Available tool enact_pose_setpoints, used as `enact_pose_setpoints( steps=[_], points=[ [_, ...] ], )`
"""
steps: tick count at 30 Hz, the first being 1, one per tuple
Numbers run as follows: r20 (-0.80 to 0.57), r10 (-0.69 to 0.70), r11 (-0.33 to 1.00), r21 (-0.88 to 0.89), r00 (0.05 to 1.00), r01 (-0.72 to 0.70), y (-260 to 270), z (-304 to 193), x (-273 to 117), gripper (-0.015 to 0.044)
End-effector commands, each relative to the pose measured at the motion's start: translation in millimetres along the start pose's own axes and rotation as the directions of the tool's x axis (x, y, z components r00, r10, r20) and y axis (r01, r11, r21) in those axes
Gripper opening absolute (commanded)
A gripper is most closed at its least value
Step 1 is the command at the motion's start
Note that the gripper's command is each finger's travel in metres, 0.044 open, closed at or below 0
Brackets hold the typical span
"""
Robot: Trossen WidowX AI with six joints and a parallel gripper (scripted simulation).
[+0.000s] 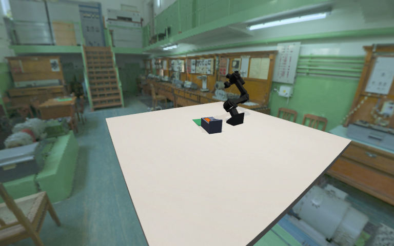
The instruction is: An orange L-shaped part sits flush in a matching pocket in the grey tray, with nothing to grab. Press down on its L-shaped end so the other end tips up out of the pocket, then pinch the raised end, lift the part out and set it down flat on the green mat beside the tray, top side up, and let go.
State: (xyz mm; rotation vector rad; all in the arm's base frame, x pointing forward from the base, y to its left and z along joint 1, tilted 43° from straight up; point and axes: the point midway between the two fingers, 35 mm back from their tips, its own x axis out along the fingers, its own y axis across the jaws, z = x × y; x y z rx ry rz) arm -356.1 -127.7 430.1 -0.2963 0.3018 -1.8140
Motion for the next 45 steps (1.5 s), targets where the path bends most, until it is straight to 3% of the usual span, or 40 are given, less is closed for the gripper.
enact_pose_setpoints(
  steps=[1, 5, 9, 14, 18, 21, 24, 29, 33, 38, 45],
  points=[
    [0.000, -0.013, 1.000, -0.022, 1.000, 0.013, -1.8, 3.0, -1.6, 0.0374],
    [0.036, -0.080, 0.973, -0.213, 0.996, 0.086, 1.9, 43.0, -3.0, 0.0269],
    [0.146, -0.095, 0.845, -0.511, 0.985, 0.157, 31.4, 108.2, 4.8, 0.0180],
    [0.293, -0.121, 0.614, -0.729, 0.948, 0.304, 67.8, 168.1, -1.4, 0.0180],
    [0.484, -0.096, 0.219, -0.842, 0.870, 0.493, 122.9, 239.8, -32.2, 0.0180],
    [0.560, -0.058, 0.040, -0.826, 0.826, 0.563, 152.2, 265.8, -47.0, 0.0180],
    [0.614, -0.062, -0.063, -0.790, 0.787, 0.610, 165.3, 278.2, -58.3, 0.0180],
    [0.742, 0.061, -0.251, -0.636, 0.667, 0.730, 227.5, 321.4, -93.8, 0.0180],
    [0.814, 0.166, -0.478, -0.427, 0.557, 0.767, 284.4, 344.0, -130.3, 0.0180],
    [0.847, 0.310, -0.648, -0.144, 0.432, 0.748, 352.7, 357.6, -170.8, 0.0180],
    [0.744, 0.626, -0.670, 0.361, 0.232, 0.649, 480.0, 344.4, -246.6, 0.0180]
  ],
)
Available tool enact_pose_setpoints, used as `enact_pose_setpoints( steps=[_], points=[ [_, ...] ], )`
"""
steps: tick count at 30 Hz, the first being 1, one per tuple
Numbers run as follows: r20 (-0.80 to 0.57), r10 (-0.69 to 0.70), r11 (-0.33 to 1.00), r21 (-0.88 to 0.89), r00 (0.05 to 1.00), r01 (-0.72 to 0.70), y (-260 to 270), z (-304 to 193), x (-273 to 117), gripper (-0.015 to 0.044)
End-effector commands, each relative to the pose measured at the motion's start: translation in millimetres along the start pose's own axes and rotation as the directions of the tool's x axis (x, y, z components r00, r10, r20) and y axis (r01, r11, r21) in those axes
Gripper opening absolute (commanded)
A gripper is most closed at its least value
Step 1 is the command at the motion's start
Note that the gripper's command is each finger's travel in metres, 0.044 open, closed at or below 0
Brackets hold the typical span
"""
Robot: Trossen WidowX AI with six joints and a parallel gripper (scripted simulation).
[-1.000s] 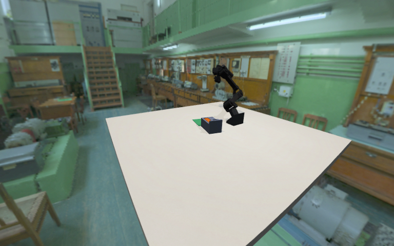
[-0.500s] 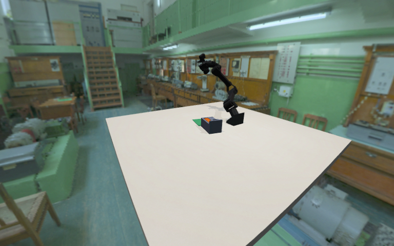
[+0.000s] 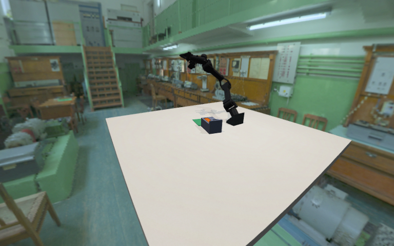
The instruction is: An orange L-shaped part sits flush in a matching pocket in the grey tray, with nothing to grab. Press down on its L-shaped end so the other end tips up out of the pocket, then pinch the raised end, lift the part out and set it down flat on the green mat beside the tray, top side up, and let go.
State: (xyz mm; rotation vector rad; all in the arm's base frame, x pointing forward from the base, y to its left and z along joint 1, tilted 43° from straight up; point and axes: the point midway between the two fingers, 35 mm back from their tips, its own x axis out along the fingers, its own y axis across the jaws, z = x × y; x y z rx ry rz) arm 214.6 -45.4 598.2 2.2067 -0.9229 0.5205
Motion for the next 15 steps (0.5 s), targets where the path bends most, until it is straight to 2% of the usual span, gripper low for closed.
enact_pose_setpoints(
  steps=[1, 5, 8, 11, 15],
  points=[
    [0.067, -0.189, 0.961, -0.190, 0.980, 0.199, -74.5, 17.1, 7.7, 0.0180],
    [0.175, -0.389, 0.812, -0.399, 0.904, 0.427, -154.9, 45.0, 0.5, 0.0180],
    [0.273, -0.517, 0.630, -0.520, 0.811, 0.577, -213.2, 69.2, -15.6, 0.0180],
    [0.376, -0.595, 0.398, -0.629, 0.710, 0.667, -261.9, 97.4, -39.3, 0.0180],
    [0.536, -0.675, 0.009, -0.681, 0.507, 0.732, -323.2, 138.9, -86.1, 0.0180]
  ],
)
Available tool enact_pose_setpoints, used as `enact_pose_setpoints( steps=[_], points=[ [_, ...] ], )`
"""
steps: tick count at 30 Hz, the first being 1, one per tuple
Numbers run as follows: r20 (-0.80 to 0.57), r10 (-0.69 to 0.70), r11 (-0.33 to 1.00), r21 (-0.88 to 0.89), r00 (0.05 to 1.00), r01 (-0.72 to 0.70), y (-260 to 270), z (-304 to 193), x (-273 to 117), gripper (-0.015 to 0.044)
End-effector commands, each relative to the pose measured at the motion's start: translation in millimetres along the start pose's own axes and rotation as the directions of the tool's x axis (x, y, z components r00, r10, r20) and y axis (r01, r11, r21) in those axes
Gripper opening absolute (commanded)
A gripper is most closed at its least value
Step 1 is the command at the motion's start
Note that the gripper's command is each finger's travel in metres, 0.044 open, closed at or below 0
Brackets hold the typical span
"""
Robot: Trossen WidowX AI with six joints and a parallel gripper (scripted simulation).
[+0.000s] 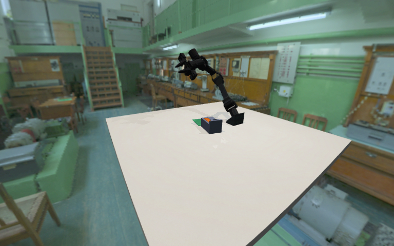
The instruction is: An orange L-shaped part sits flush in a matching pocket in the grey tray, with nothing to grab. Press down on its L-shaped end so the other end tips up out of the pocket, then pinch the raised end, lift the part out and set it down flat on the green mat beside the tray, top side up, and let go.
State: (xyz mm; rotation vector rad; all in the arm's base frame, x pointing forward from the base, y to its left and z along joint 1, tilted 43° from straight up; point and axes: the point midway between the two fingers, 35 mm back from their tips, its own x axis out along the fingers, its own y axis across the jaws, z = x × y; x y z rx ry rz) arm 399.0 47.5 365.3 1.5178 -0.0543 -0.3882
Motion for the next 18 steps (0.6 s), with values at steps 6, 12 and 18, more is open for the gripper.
enact_pose_setpoints(
  steps=[6, 12, 18],
  points=[
    [0.078, -0.536, 0.649, -0.599, 0.841, 0.470, -165.8, -45.1, 22.3, 0.0180],
    [0.289, -0.762, 0.096, -0.835, 0.579, 0.542, -262.3, -41.0, -5.6, 0.0180],
    [0.583, -0.767, -0.489, -0.802, 0.269, 0.343, -322.3, -16.6, -52.8, 0.0180]
  ],
)
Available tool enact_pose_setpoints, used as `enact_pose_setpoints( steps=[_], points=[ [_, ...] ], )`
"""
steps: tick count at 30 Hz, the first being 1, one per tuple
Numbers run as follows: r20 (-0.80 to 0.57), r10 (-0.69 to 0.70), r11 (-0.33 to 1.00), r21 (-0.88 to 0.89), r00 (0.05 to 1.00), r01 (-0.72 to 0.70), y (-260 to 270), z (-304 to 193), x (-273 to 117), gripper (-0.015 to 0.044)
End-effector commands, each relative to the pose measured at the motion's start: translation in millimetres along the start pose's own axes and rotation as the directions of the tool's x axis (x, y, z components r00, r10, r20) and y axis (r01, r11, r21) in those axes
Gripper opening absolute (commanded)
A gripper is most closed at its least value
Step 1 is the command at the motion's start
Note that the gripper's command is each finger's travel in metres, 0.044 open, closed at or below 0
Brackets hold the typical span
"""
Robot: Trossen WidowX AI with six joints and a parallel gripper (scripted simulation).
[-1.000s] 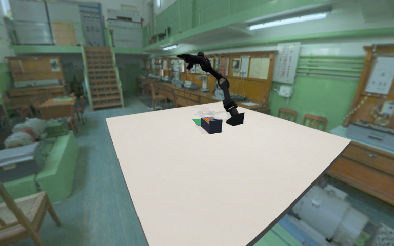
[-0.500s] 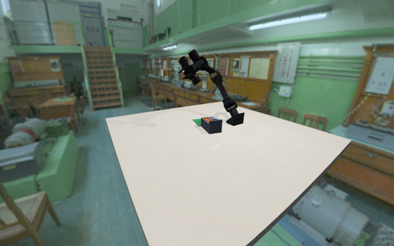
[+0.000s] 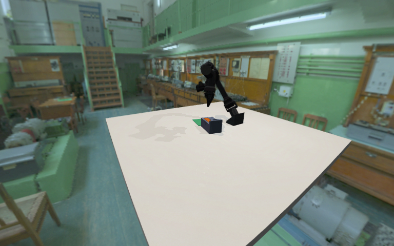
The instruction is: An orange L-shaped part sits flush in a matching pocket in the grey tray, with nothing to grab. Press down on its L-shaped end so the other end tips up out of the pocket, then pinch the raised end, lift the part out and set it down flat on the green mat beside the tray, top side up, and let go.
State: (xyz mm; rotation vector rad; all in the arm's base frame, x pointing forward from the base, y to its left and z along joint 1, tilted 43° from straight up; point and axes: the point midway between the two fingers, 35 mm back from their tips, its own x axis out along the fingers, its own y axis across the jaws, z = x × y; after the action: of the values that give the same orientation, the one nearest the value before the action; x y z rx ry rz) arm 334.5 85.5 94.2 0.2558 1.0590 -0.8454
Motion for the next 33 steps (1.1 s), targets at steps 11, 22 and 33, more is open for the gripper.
enact_pose_setpoints(
  steps=[11, 22, 33],
  points=[
    [-0.067, -0.370, 0.846, -0.436, 0.927, 0.306, -40.4, -49.5, 25.3, 0.0180],
    [-0.065, -0.371, 0.846, -0.435, 0.926, 0.308, -67.6, -53.9, 91.9, 0.0180],
    [-0.065, -0.371, 0.846, -0.435, 0.926, 0.308, -71.7, -54.4, 103.5, 0.0180]
  ],
)
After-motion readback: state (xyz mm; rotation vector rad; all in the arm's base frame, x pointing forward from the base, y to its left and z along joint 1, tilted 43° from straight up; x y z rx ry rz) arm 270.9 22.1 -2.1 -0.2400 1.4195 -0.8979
